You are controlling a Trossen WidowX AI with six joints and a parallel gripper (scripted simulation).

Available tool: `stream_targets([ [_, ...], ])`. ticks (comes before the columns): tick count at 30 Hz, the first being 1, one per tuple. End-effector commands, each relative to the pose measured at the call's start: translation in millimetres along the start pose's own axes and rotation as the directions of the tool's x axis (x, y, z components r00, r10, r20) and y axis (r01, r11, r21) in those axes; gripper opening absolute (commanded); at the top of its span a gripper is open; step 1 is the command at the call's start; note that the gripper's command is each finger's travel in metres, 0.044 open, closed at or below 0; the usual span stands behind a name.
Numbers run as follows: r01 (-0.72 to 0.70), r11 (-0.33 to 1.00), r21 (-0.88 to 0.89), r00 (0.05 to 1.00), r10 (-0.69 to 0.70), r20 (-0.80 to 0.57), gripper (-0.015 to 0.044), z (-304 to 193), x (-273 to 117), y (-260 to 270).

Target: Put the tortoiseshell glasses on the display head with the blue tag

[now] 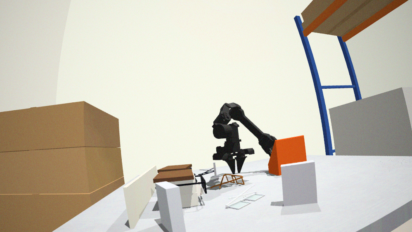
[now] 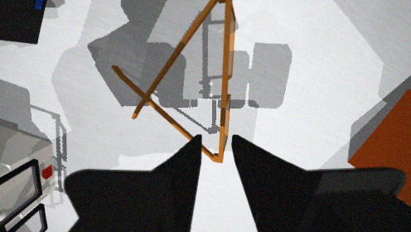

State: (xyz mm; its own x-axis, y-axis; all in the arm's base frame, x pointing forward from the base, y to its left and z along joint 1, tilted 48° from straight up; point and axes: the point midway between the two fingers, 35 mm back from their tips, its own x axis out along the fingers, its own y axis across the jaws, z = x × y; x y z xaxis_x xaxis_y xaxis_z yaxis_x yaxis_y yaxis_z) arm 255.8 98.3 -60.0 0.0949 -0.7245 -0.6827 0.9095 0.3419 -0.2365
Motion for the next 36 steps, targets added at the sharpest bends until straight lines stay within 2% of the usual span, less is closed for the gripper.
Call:
stream_targets([
  [1,0.008,1.0,-0.011,1.0,-0.008,0.007,0.012,-0.2,10.4,-3.7],
  [17,0.009,1.0,-0.011,1.0,-0.009,0.009,0.012,0.9,35.1,-8.7],
  [36,0.009,1.0,-0.011,1.0,-0.009,0.01,0.012,0.9,36.1,-4.4],
])
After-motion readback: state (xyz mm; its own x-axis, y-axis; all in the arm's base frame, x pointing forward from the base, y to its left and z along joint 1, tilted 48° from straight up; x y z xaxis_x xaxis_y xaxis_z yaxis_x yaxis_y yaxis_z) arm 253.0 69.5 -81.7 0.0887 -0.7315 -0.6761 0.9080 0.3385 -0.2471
